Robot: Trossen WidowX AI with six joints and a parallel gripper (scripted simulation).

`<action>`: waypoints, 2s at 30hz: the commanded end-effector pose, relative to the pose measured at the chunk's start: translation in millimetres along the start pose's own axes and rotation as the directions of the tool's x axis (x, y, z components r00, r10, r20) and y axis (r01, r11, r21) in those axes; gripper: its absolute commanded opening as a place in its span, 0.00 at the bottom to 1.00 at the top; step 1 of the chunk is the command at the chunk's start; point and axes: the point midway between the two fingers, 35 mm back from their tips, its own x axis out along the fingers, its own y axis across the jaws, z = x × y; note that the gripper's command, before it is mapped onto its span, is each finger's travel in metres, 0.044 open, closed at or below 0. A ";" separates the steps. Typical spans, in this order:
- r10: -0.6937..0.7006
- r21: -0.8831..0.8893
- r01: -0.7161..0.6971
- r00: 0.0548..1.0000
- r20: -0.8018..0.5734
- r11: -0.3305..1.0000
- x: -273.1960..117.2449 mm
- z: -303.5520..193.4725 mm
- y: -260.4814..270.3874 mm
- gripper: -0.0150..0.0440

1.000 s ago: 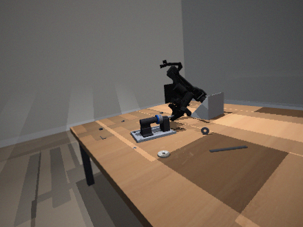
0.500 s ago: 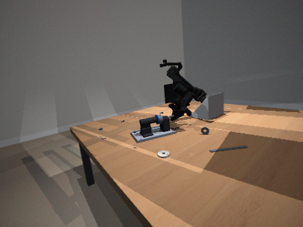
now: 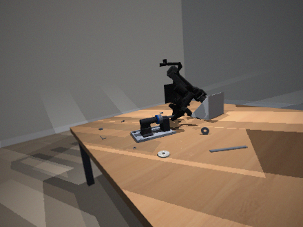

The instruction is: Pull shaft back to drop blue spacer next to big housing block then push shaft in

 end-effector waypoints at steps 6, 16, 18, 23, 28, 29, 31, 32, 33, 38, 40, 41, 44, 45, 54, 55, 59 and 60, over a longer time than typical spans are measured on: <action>-0.001 -0.002 0.001 1.000 -0.002 1.000 -1.3 -2.2 -0.3 0.25; -0.001 -0.002 0.001 1.000 -0.002 1.000 -2.0 -2.8 -0.3 0.25; -0.001 -0.002 0.001 1.000 -0.002 1.000 -2.1 -3.0 -0.3 0.25; -0.001 -0.002 0.001 1.000 -0.002 1.000 -2.5 -3.3 -0.3 0.25; -0.001 -0.002 0.000 1.000 -0.002 1.000 -2.8 -3.6 -0.3 0.25; 0.000 -0.002 0.000 1.000 -0.002 1.000 -2.9 -3.7 -0.3 0.25; 0.000 -0.002 0.000 1.000 -0.002 1.000 -3.0 -3.8 -0.3 0.25; 0.000 -0.002 0.000 1.000 -0.002 1.000 -3.0 -3.9 -0.3 0.25; 0.000 -0.002 0.000 1.000 -0.002 1.000 -3.1 -4.0 -0.3 0.25; 0.000 -0.002 0.000 1.000 -0.002 1.000 -3.4 -4.3 -0.3 0.25; 0.000 -0.002 0.000 1.000 -0.002 1.000 -3.6 -4.4 -0.3 0.25; 0.000 -0.002 0.000 1.000 -0.002 1.000 -3.6 -4.5 -0.3 0.25; 0.000 -0.002 0.000 1.000 -0.002 1.000 -3.8 -4.7 -0.3 0.25; 0.000 -0.002 0.000 1.000 -0.002 1.000 -3.9 -4.7 -0.3 0.25; 0.000 -0.002 0.000 1.000 -0.002 1.000 -4.5 -5.3 -0.3 0.25; 0.000 -0.002 0.000 1.000 -0.002 1.000 -4.5 -5.4 -0.3 0.25; 0.000 -0.002 0.000 1.000 -0.002 1.000 -4.8 -5.7 -0.3 0.25; 0.000 -0.002 0.000 1.000 -0.002 1.000 -4.9 -5.7 -0.3 0.25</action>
